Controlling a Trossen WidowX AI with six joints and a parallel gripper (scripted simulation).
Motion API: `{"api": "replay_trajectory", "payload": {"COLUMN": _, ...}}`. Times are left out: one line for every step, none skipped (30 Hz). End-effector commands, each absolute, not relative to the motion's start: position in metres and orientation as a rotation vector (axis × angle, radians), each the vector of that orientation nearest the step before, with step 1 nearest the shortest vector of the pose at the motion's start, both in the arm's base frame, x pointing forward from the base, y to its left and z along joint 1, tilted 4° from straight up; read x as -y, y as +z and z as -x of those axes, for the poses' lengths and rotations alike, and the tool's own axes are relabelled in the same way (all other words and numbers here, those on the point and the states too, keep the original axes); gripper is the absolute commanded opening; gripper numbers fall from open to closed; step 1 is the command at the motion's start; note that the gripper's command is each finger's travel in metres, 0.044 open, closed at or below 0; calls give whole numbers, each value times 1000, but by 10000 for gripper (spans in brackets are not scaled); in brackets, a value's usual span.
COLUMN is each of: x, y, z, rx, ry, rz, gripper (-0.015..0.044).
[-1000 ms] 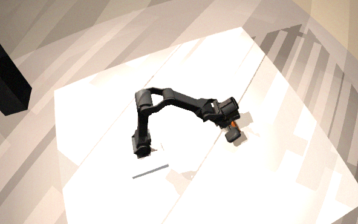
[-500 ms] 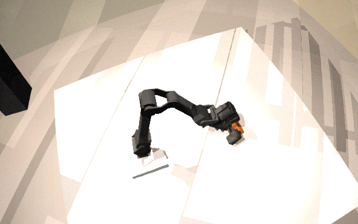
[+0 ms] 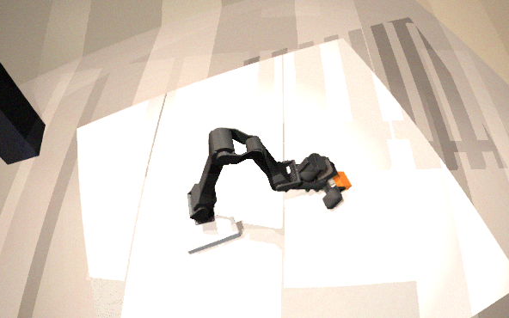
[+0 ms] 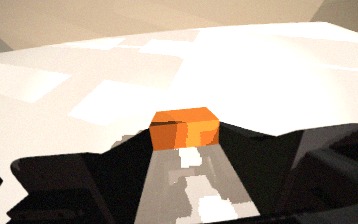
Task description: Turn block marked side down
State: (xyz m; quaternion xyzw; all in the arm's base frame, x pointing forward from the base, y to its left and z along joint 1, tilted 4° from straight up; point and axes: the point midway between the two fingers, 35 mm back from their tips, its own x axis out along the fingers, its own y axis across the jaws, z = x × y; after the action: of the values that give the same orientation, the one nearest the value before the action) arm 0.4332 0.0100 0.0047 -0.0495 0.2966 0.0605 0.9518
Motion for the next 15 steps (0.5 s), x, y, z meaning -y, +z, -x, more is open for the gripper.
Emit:
{"api": "replay_trajectory", "payload": {"x": -9, "y": -4, "z": -426, "rx": -557, "ry": 127, "rz": 91, "gripper": 0}}
{"api": "replay_trajectory", "payload": {"x": -9, "y": -4, "z": -425, "rx": -542, "ry": 127, "rz": 90, "gripper": 0}}
{"api": "replay_trajectory", "payload": {"x": -9, "y": -4, "z": -424, "rx": -527, "ry": 128, "rz": 90, "gripper": 0}}
{"api": "replay_trajectory", "payload": {"x": -9, "y": -5, "z": -423, "rx": -512, "ry": 129, "rz": 90, "gripper": 0}}
{"api": "replay_trajectory", "payload": {"x": -9, "y": -4, "z": -422, "rx": -497, "ry": 130, "rz": 89, "gripper": 0}}
{"api": "replay_trajectory", "payload": {"x": -9, "y": -4, "z": -421, "rx": -482, "ry": 131, "rz": 89, "gripper": 0}}
{"api": "replay_trajectory", "payload": {"x": -9, "y": -4, "z": -419, "rx": -467, "ry": 132, "rz": 89, "gripper": 0}}
{"api": "replay_trajectory", "payload": {"x": -9, "y": -4, "z": -418, "rx": -452, "ry": 133, "rz": 89, "gripper": 0}}
{"api": "replay_trajectory", "payload": {"x": -9, "y": -3, "z": -416, "rx": -437, "ry": 133, "rz": 89, "gripper": 0}}
{"api": "replay_trajectory", "payload": {"x": -9, "y": -3, "z": -415, "rx": -423, "ry": 134, "rz": 88, "gripper": 0}}
{"api": "replay_trajectory", "payload": {"x": -9, "y": -2, "z": -413, "rx": -408, "ry": 135, "rz": 88, "gripper": 0}}
{"api": "replay_trajectory", "payload": {"x": -9, "y": -2, "z": -411, "rx": -395, "ry": 136, "rz": 89, "gripper": 0}}
{"api": "replay_trajectory", "payload": {"x": -9, "y": -1, "z": -410, "rx": -388, "ry": 136, "rz": 89, "gripper": 0}}
{"api": "replay_trajectory", "payload": {"x": -9, "y": -1, "z": -410, "rx": -386, "ry": 136, "rz": 89, "gripper": 0}}
{"api": "replay_trajectory", "payload": {"x": -9, "y": -1, "z": -410, "rx": -386, "ry": 136, "rz": 89, "gripper": 0}}
